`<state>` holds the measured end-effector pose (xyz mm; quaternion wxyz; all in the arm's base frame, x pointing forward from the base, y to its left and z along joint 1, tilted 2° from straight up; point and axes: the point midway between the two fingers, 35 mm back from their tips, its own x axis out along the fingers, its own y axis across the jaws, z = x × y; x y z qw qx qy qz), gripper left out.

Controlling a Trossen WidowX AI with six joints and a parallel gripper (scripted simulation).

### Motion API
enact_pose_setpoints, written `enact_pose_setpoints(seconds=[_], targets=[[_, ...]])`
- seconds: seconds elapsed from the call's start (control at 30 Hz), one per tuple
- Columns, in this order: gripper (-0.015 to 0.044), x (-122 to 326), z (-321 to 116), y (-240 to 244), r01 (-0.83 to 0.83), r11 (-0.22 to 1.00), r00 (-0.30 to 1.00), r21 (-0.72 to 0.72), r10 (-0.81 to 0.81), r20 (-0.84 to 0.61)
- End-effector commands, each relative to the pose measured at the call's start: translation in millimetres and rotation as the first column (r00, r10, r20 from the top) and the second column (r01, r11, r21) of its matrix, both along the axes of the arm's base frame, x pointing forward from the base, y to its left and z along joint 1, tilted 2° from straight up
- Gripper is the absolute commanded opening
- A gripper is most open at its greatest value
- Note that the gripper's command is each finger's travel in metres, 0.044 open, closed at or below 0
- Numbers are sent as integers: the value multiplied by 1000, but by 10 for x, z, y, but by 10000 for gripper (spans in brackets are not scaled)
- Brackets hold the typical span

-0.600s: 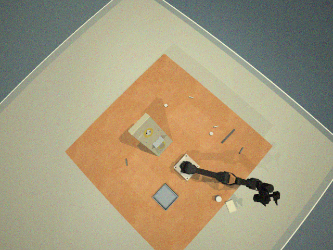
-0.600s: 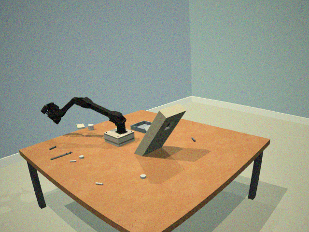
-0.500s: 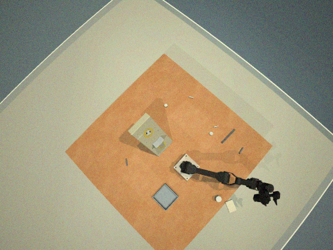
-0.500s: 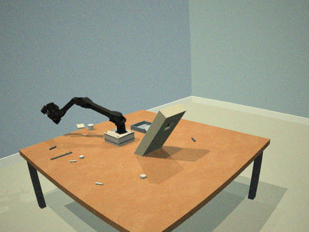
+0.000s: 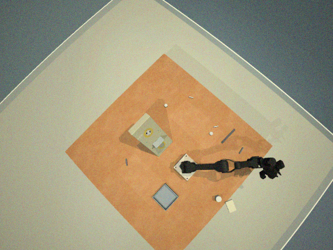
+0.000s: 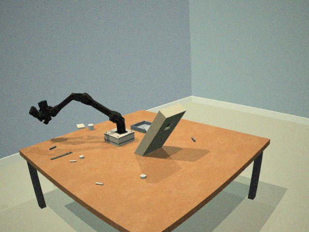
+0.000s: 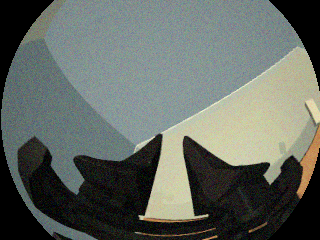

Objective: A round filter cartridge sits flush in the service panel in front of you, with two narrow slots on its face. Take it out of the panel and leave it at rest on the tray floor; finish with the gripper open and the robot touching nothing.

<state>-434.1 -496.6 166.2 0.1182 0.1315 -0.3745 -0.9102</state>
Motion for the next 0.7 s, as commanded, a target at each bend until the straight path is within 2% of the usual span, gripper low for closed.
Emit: enact_pose_setpoints(seconds=[0.0,0.33,0.67], targets=[[109,540,88,-306,-120,992,993,43,120,13],[109,2265,443,-880,-455,883,890,116,454,36],[109,4015,708,-826,-721,658,684,218,727,66]])
